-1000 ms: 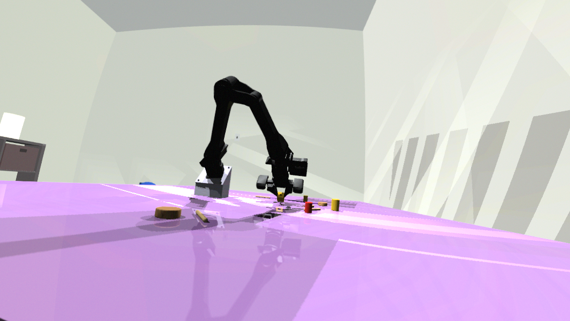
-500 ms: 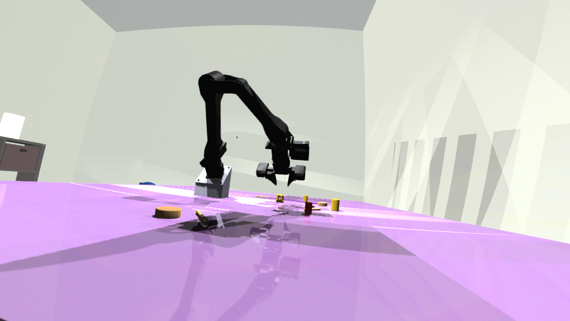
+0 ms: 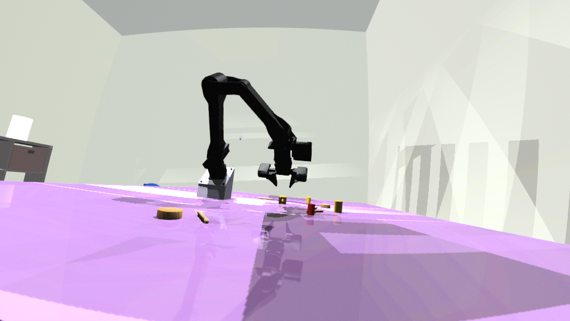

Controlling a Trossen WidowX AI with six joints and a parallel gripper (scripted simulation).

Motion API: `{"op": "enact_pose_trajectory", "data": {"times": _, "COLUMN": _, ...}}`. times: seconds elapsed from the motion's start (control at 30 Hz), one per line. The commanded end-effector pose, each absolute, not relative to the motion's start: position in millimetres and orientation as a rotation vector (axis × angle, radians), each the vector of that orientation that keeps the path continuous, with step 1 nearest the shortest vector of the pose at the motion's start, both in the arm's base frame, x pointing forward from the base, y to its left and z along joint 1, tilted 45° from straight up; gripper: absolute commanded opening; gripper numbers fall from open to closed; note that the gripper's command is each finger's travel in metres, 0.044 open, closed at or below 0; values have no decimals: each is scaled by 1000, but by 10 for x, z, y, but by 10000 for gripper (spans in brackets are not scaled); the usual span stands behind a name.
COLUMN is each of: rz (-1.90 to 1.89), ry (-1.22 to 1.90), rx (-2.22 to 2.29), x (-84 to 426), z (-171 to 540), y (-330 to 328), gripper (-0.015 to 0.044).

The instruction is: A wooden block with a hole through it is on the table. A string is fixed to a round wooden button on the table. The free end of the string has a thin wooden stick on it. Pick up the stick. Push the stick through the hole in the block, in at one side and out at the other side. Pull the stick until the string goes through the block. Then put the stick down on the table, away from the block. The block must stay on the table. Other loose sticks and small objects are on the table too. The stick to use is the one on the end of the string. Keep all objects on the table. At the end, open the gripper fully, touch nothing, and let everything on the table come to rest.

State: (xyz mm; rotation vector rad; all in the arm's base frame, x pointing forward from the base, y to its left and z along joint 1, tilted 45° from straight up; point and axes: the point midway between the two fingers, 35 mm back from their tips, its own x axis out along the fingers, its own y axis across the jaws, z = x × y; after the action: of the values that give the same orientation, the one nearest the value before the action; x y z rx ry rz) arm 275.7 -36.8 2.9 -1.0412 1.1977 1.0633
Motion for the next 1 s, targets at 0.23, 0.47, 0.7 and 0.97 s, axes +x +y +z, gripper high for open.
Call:
{"op": "enact_pose_trajectory", "data": {"times": 0.23, "rz": 951, "ry": 1745, "rx": -1523, "x": 2770, "z": -324, "y": -91, "gripper": 440}}
{"op": "enact_pose_trajectory", "data": {"times": 0.47, "rz": 846, "ry": 1820, "rx": -1733, "x": 2845, "z": -323, "y": -13, "gripper": 440}}
{"op": "enact_pose_trajectory", "data": {"times": 0.7, "rz": 846, "ry": 1820, "rx": -1733, "x": 2845, "z": -323, "y": -13, "gripper": 440}}
{"op": "enact_pose_trajectory", "data": {"times": 0.97, "rz": 857, "ry": 1820, "rx": -1728, "x": 2832, "z": -333, "y": -18, "gripper": 361}}
